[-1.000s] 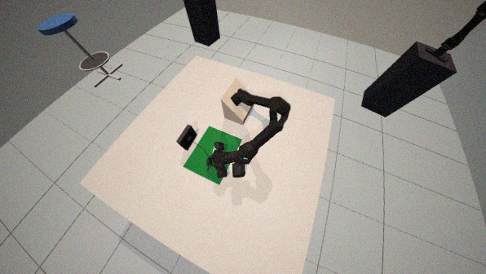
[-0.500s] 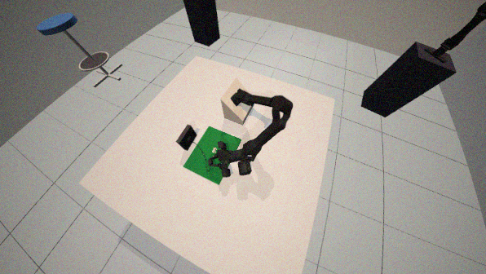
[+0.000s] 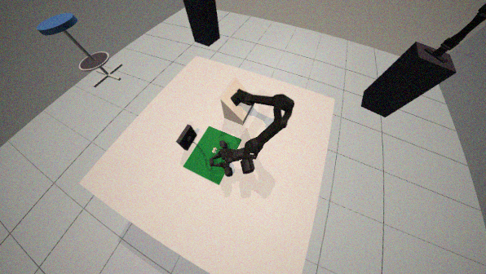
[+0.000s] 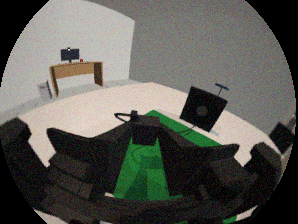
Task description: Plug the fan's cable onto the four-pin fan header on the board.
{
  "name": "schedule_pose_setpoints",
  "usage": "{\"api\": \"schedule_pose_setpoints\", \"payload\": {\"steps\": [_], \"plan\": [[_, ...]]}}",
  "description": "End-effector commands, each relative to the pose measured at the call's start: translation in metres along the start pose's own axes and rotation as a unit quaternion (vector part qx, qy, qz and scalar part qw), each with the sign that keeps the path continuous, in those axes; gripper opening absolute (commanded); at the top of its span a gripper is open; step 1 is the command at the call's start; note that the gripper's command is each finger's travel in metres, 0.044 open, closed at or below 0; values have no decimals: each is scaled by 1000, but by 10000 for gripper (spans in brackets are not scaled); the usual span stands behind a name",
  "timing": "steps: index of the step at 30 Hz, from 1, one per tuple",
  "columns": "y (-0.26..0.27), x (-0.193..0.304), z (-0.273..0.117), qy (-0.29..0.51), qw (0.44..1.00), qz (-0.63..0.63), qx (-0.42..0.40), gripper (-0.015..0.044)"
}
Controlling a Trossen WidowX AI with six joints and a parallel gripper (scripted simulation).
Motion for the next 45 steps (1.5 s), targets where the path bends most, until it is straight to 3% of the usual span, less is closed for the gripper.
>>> {"api": "schedule_pose_setpoints", "payload": {"steps": [1,45], "plan": [[0,-2,0,3,1000,-3,1,0],[1,15,4,1,1000,2,0,0]]}}
Point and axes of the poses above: the point midway between the two fingers, 35 mm back from their tips, its own z axis out along the fingers, its own y axis across the jaws, x = y × z, the point moved 9 cm from there along -z, back along the fingers, and after that the axes turned 2 degrees about z, right-handed, at the moved point
